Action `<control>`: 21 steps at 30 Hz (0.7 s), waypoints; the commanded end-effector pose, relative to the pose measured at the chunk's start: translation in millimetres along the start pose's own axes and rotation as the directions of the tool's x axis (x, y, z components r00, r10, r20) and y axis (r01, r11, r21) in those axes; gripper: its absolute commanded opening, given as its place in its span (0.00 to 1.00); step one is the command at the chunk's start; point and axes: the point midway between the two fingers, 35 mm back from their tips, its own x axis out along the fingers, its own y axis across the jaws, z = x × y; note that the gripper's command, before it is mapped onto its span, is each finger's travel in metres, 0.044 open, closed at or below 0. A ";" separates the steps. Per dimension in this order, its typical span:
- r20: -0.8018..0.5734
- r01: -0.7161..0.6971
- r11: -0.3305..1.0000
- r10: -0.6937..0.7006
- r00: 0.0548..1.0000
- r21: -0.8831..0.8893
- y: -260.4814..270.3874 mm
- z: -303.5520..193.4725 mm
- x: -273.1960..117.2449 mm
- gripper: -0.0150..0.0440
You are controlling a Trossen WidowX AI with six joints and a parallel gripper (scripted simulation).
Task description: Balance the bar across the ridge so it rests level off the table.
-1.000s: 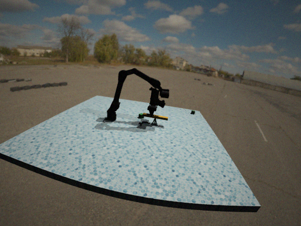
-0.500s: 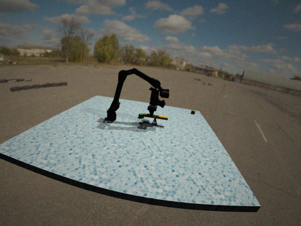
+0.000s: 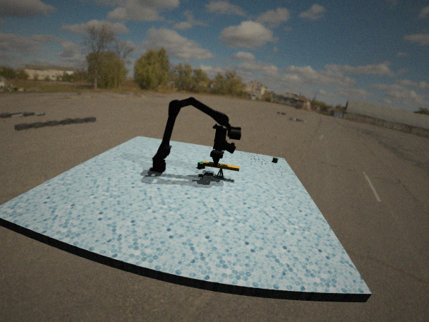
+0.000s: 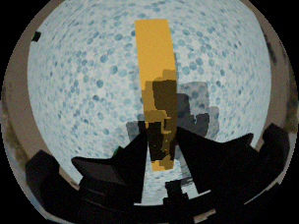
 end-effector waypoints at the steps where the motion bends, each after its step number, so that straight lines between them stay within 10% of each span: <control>1: 0.000 0.000 1.000 0.000 1.000 0.000 0.0 0.0 0.0 0.54; 21: 0.000 0.000 1.000 0.000 1.000 0.000 0.0 0.0 0.0 0.57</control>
